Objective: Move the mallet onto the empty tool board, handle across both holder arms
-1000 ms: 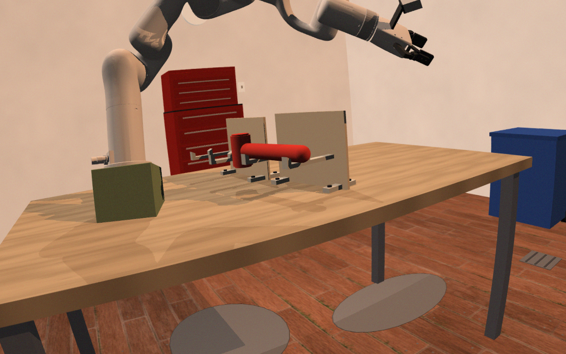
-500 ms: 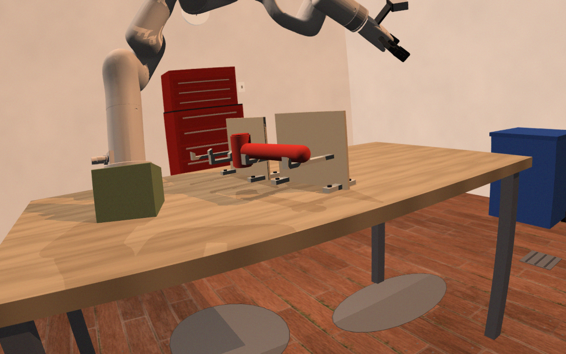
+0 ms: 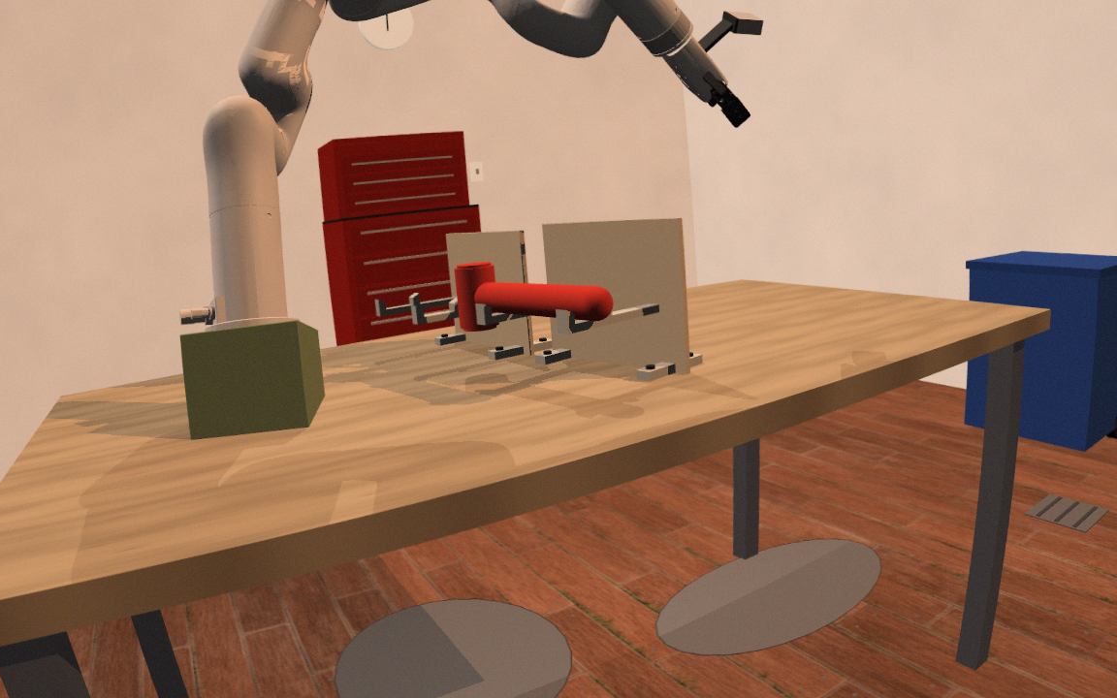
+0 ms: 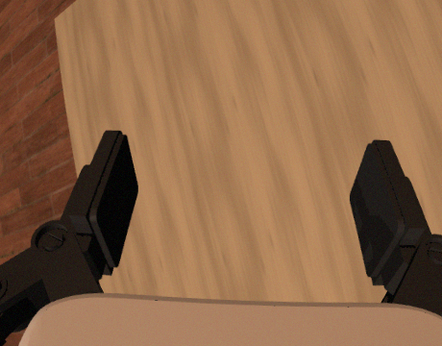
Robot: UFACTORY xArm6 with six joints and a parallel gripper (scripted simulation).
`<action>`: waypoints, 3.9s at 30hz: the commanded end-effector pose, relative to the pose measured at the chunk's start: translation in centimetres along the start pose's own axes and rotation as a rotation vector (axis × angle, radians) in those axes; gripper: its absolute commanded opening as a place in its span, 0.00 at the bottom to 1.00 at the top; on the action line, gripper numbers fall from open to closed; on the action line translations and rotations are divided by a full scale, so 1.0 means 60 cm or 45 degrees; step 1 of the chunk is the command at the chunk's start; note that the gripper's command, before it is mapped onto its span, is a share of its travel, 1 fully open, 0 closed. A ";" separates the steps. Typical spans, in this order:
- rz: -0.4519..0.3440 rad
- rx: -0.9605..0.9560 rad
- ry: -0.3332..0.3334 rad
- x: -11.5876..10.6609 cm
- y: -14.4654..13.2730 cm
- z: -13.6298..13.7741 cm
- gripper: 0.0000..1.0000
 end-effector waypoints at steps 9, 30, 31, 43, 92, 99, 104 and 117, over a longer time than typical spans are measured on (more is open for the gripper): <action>-0.322 -0.196 -0.037 -0.019 -0.119 -0.109 1.00; -0.785 -0.519 -0.302 -0.097 -0.330 -0.181 1.00; -0.805 -0.537 -0.325 -0.103 -0.340 -0.181 1.00; -0.981 -0.748 -0.636 -0.184 -0.444 -0.164 1.00; -0.424 0.984 -1.057 -0.268 -0.425 0.269 1.00; -0.419 0.996 -1.058 -0.267 -0.427 0.273 1.00; -0.419 0.996 -1.057 -0.228 -0.460 0.305 1.00; -0.418 0.996 -1.058 -0.162 -0.516 0.360 1.00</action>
Point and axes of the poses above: the point where the finger pads meet when closed, its own x axis out along the fingers, its own z axis across the jaws, y = z × x, the point moved 9 cm from there along -x, back along the fingers, and after that the axes turned 7 degrees about x, right-handed, at the moved point
